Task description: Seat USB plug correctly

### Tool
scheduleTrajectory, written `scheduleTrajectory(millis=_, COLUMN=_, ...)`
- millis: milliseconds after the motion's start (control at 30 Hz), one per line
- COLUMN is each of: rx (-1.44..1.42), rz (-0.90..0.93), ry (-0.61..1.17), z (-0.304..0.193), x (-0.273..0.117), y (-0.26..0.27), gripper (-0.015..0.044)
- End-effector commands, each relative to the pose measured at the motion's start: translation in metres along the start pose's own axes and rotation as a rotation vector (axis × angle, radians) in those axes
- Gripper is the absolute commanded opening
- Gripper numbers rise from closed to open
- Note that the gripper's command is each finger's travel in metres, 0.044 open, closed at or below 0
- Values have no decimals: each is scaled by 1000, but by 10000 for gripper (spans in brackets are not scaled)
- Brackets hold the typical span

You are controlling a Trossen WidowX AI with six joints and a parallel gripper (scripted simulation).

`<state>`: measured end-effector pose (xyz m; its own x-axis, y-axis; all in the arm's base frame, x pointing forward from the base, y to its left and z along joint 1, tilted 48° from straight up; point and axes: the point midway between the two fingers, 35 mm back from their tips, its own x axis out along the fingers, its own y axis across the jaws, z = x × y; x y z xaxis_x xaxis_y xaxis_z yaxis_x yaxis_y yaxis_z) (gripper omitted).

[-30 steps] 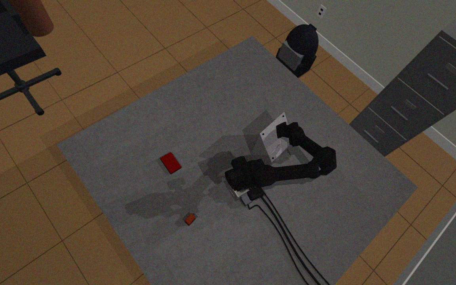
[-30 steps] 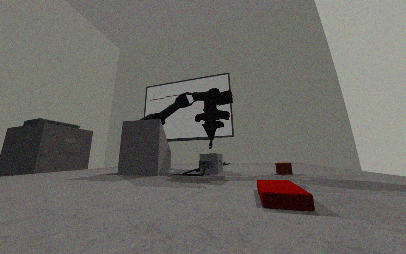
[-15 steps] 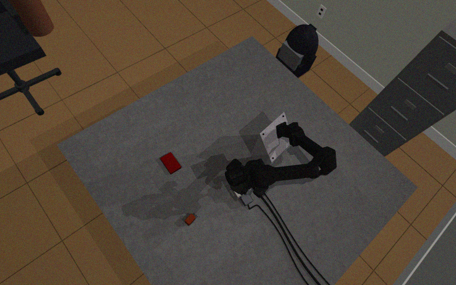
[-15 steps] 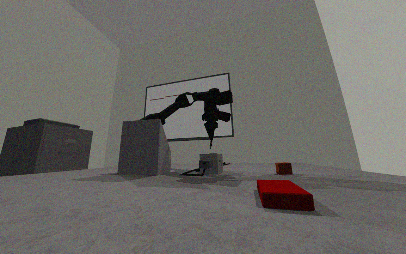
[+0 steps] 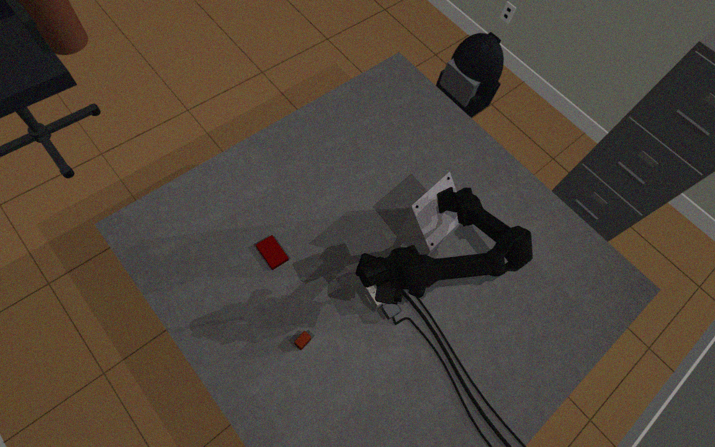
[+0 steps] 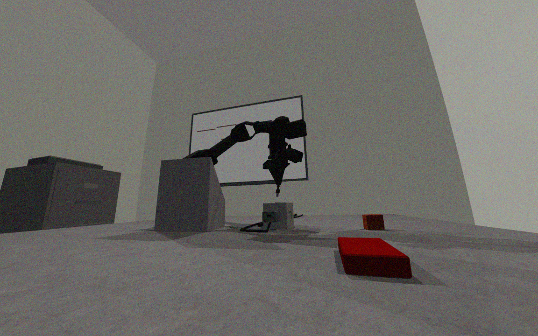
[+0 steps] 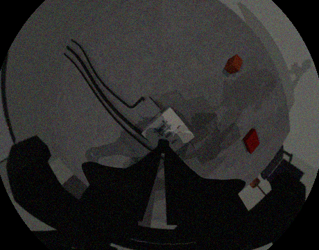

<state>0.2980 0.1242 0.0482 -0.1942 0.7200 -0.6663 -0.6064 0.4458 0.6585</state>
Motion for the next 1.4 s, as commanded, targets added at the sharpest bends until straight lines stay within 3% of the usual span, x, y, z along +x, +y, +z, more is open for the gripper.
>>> scheduleTrajectory(millis=0, rx=-105, rz=0, ry=0, z=0, x=0, y=0, gripper=0)
scheduleTrajectory(millis=967, rx=-859, rz=0, ry=0, z=0, x=0, y=0, gripper=0)
scheduleTrajectory(millis=1367, rx=-877, rz=0, ry=0, z=0, x=0, y=0, gripper=0)
